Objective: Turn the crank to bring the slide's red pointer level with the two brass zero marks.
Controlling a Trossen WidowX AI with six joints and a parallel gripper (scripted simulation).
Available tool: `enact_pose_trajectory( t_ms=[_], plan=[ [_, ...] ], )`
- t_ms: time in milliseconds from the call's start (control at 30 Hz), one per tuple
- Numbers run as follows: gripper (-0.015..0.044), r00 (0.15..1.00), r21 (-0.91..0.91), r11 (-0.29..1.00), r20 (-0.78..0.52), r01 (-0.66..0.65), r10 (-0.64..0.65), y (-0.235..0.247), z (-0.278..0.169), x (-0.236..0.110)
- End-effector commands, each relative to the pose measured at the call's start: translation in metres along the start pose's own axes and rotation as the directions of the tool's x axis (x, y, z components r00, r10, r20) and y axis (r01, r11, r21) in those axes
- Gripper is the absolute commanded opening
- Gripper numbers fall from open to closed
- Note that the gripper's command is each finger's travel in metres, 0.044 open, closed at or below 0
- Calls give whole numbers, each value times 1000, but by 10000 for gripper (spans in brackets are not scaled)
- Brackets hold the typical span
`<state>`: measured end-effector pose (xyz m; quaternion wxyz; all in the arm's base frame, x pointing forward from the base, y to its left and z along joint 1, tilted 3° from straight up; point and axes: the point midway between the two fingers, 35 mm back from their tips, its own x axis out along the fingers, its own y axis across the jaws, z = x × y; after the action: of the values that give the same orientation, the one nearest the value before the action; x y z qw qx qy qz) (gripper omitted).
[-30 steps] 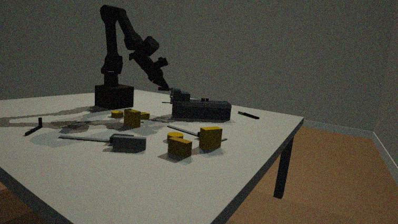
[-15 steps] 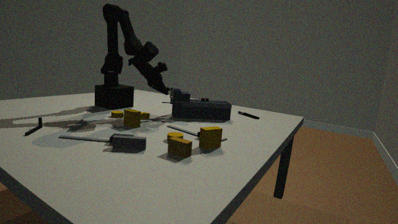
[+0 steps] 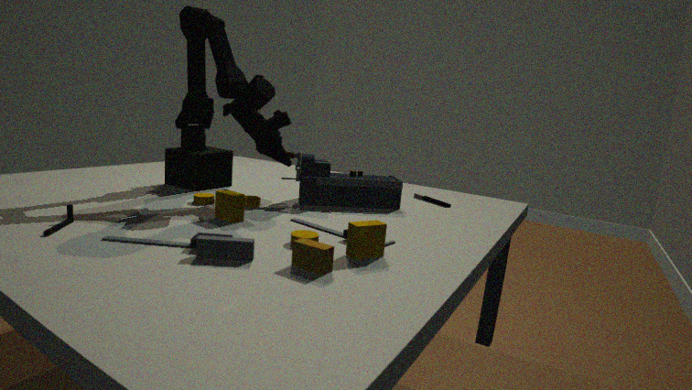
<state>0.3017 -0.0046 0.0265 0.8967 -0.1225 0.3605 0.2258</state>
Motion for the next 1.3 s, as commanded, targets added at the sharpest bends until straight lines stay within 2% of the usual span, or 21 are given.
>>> enact_pose_trajectory(
  t_ms=[0, 100, 1267],
  plan=[
    [73, 1000, -6, 1000, 4, -5, 5, 1, 0, 0],
    [0, 1000, -6, 1000, 4, -5, 5, 1, 0, 0],
    [0, 1000, -6, 1000, 3, -4, 4, -17, 0, 0]
  ],
)
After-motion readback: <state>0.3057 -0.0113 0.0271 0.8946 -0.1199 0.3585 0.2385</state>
